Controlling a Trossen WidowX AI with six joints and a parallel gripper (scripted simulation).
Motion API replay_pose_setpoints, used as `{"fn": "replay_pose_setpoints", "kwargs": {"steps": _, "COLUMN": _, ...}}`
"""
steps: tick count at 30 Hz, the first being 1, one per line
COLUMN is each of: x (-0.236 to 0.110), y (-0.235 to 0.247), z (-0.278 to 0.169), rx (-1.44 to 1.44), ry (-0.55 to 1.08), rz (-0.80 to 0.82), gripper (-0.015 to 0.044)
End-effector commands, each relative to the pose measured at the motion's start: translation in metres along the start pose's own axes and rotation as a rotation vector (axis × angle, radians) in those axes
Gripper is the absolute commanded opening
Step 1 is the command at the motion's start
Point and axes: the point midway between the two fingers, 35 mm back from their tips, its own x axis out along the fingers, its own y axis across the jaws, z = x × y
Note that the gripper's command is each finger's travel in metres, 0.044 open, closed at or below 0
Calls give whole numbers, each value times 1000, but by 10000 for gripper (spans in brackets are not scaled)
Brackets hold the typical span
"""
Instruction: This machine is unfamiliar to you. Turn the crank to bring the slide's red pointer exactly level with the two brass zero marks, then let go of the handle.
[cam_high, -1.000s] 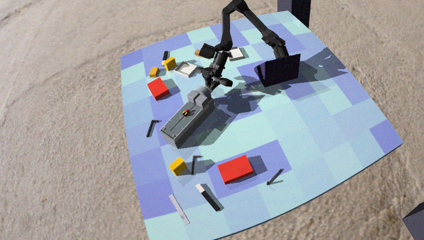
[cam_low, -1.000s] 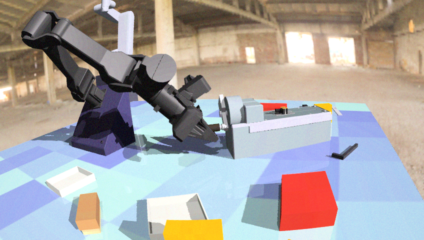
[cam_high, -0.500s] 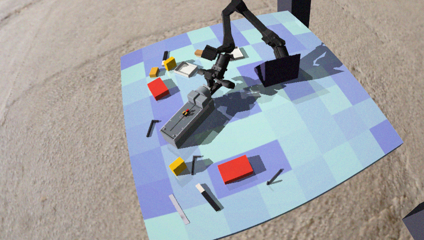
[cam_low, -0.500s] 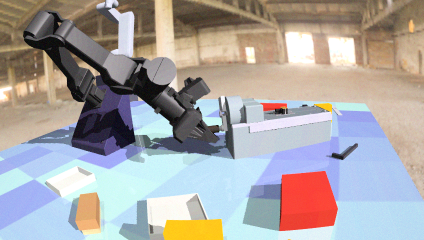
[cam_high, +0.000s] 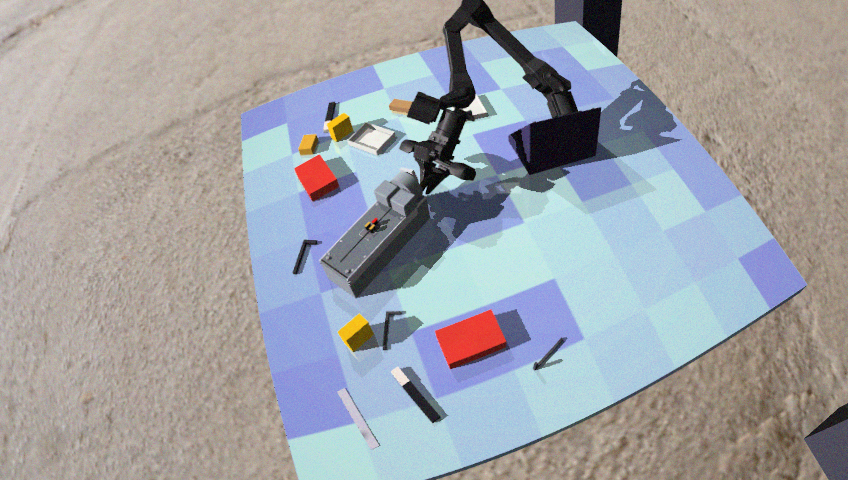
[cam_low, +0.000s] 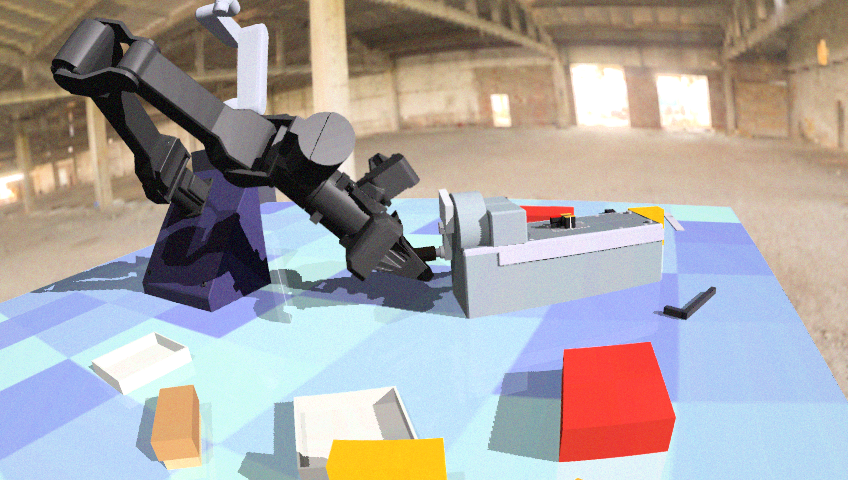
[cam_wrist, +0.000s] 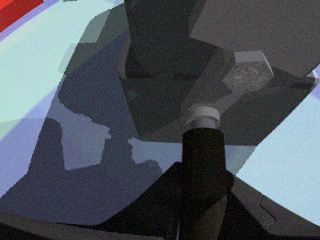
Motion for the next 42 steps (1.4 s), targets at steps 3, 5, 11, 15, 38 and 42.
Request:
{"fn": "replay_pose_setpoints", "kwargs": {"steps": 3, "x": -2, "y": 9, "z": 2, "rx": -3, "ry": -1, "rz": 7, "gripper": 0}}
{"fn": "replay_pose_setpoints", "kwargs": {"steps": 5, "x": -3, "y": 11, "z": 3, "rx": -3, "ry": -1, "rz": 7, "gripper": 0}}
{"fn": "replay_pose_setpoints", "kwargs": {"steps": 11, "x": -7, "y": 15, "z": 7, "rx": -2, "ry": -1, "rz": 7, "gripper": 0}}
{"fn": "replay_pose_setpoints", "kwargs": {"steps": 15, "x": -9, "y": 17, "z": 9, "rx": -2, "ry": -1, "rz": 7, "gripper": 0}}
{"fn": "replay_pose_setpoints", "kwargs": {"steps": 38, "x": -27, "y": 21, "z": 27, "rx": -1, "ry": -2, "rz": 8, "gripper": 0}}
{"fn": "replay_pose_setpoints", "kwargs": {"steps": 42, "x": -30, "y": 19, "z": 30, "rx": -1, "ry": -2, "rz": 8, "gripper": 0}}
